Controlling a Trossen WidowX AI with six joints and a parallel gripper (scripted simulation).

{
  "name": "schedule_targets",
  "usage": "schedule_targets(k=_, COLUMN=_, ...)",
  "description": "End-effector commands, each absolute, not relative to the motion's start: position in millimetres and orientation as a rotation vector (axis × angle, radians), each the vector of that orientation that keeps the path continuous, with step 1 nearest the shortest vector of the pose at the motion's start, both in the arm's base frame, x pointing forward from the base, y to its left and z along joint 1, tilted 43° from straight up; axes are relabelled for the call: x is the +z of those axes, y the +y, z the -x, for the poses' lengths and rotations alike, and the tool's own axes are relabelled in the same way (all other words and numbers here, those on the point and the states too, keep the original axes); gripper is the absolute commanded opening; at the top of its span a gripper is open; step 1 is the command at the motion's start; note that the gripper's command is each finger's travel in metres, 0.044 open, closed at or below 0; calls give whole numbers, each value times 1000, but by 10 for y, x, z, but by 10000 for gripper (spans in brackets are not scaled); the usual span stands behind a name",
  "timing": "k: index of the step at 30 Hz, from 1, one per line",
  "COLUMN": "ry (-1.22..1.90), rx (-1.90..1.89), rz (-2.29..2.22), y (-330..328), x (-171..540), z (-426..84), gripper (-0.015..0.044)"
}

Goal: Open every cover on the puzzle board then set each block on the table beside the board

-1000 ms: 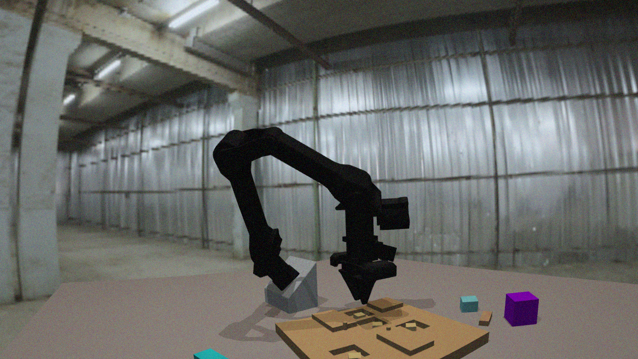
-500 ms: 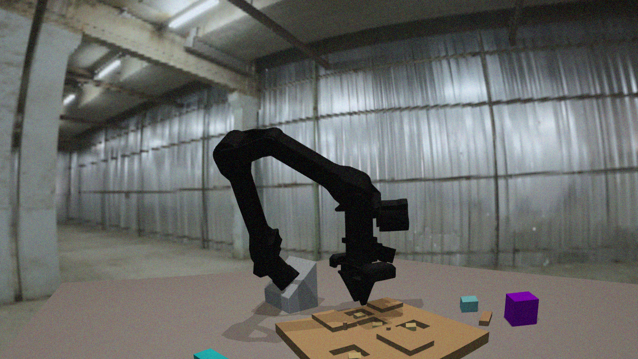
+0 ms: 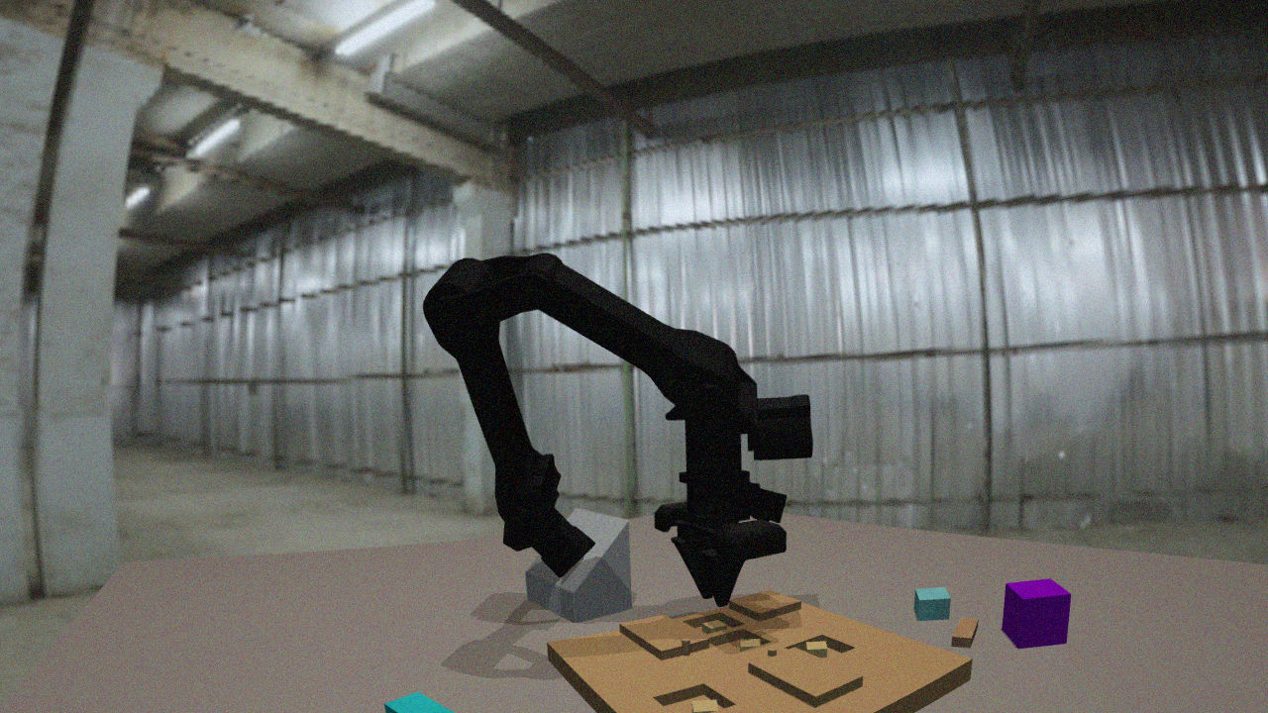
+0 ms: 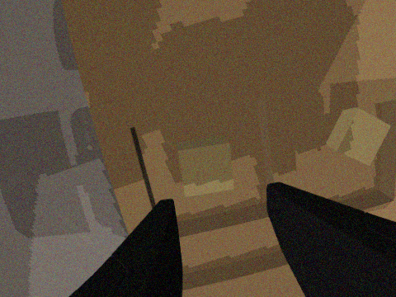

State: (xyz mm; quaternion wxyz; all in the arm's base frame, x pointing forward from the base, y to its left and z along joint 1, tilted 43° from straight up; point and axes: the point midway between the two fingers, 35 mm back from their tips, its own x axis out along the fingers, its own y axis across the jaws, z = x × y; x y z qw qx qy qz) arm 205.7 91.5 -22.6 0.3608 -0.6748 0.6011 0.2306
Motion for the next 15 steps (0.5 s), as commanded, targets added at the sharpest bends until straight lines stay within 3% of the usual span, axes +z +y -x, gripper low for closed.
schedule_targets(k=1, ry=1549, rx=595, rz=1746, y=902, x=-231, z=-2062, gripper=144)
schedule_targets(k=15, ry=1549, rx=595, rz=1746, y=822, x=-325, z=-2081, gripper=144)
